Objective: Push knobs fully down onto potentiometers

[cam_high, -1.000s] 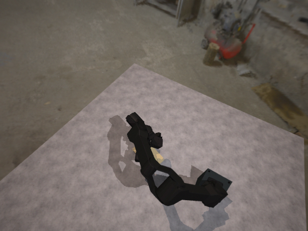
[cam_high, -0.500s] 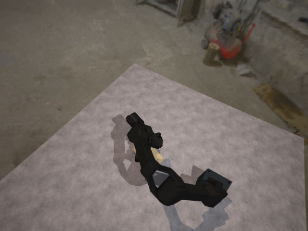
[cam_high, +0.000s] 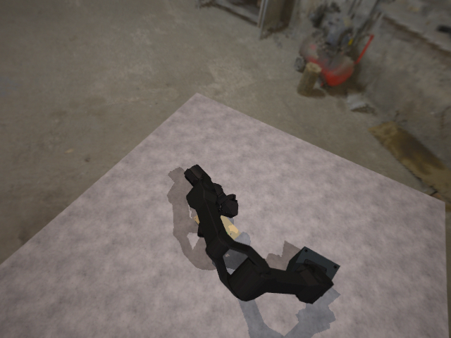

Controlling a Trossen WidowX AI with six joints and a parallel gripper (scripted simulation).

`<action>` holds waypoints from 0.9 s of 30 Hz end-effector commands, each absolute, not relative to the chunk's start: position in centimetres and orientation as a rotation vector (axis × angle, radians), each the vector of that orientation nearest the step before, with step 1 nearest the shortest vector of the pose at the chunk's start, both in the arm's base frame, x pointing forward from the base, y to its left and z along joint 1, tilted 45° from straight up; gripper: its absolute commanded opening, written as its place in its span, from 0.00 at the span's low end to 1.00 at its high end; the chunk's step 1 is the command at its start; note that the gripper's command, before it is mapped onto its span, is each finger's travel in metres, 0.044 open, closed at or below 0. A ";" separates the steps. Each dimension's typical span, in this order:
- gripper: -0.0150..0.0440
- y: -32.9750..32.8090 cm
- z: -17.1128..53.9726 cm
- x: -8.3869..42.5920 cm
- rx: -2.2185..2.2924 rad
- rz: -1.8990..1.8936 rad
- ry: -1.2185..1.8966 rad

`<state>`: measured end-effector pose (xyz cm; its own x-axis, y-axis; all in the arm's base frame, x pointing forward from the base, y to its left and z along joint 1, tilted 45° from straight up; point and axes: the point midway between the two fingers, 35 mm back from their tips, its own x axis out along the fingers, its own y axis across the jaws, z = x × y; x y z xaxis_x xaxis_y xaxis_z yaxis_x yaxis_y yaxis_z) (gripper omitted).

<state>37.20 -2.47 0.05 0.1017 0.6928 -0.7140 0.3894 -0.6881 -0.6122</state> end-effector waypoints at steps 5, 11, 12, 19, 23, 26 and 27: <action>0.25 -1.1 -0.9 37.6 -2.106 1.626 -1.117; 0.25 -1.1 -0.9 37.6 -2.106 1.626 -1.117; 0.25 -1.0 -0.9 37.6 -2.106 1.626 -1.117; 0.25 -1.3 -0.7 37.6 -2.106 1.627 -1.116; 0.25 -1.7 -0.3 37.5 -2.106 1.627 -1.116; 0.25 -2.1 0.1 37.5 -2.107 1.628 -1.116; 0.25 -2.2 0.2 37.5 -2.107 1.628 -1.116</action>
